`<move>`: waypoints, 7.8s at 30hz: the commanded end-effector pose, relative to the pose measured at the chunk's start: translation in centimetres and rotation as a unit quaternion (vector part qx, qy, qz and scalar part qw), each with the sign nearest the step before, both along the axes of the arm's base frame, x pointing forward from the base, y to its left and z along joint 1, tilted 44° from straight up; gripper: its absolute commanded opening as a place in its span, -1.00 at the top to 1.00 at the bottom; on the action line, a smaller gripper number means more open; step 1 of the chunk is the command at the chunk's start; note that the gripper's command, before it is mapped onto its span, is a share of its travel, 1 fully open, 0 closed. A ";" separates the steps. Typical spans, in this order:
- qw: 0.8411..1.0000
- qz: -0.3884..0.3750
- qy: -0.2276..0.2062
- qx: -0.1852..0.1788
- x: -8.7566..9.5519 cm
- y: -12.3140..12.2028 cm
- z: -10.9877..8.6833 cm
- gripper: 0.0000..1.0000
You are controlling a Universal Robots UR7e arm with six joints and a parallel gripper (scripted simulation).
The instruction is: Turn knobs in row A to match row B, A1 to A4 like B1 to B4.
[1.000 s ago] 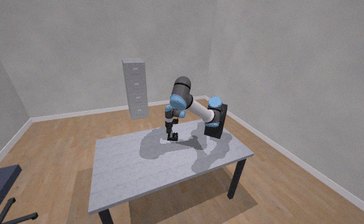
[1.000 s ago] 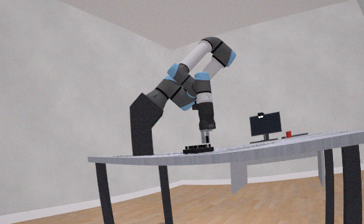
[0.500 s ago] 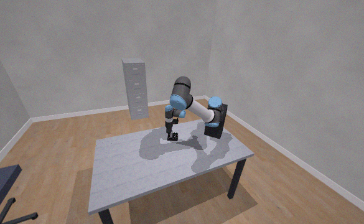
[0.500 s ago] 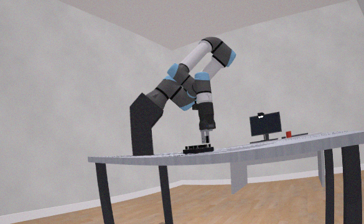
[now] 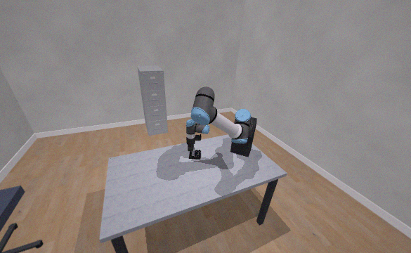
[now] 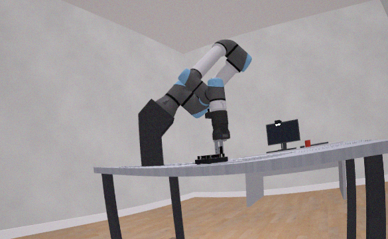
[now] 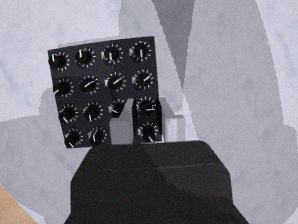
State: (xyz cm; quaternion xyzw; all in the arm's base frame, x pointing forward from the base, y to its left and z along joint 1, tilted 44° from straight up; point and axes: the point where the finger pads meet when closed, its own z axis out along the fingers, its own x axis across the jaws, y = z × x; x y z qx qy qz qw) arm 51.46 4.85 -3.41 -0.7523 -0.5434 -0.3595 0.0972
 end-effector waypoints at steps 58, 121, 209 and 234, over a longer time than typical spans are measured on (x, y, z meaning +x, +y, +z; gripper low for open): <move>1.000 0.000 -0.001 -0.001 0.4 0.4 -0.5 0.40; 0.993 0.082 -0.062 -0.051 0.4 0.5 -0.5 0.40; 0.693 0.521 -0.387 -0.314 0.3 0.4 -0.6 0.40; 0.676 0.532 -0.396 -0.322 0.4 0.4 -0.5 0.40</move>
